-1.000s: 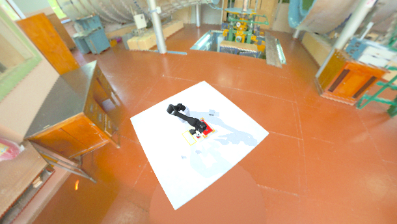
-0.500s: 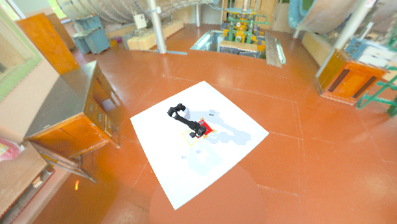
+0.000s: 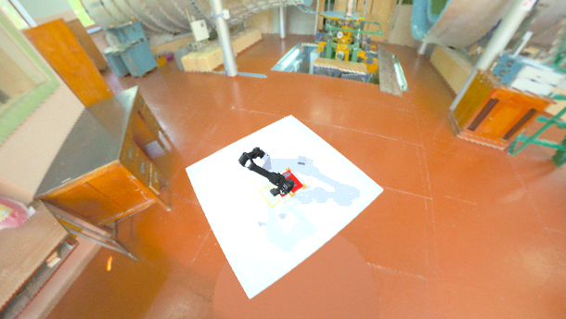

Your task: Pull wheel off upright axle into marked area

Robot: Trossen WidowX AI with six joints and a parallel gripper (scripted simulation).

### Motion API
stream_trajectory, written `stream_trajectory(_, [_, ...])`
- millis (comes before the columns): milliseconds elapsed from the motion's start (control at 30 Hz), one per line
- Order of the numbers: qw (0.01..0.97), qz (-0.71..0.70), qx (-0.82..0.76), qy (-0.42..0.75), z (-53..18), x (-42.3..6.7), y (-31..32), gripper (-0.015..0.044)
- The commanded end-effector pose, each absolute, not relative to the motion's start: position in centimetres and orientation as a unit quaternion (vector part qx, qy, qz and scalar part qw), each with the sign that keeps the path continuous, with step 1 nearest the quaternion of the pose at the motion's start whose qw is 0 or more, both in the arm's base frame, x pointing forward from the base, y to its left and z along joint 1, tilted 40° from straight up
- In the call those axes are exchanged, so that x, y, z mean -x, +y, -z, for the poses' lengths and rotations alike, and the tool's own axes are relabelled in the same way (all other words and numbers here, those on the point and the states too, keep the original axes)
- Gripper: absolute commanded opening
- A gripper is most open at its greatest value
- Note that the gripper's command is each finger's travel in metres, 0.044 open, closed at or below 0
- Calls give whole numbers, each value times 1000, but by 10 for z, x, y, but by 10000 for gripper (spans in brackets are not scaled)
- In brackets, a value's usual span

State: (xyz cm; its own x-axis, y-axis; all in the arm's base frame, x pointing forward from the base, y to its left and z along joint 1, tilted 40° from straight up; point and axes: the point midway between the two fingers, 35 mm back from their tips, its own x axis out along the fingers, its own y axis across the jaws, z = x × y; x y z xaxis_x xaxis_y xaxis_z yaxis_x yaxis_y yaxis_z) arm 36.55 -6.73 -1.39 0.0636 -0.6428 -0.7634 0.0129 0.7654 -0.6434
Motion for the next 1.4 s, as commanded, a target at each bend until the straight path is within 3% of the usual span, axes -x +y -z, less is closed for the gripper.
stream_trajectory(0, [687, 240, 245, 641, 13, -366, -67, 0])
stream_trajectory(1367, [687, 239, 246, 641, 3, -365, -58, 0])
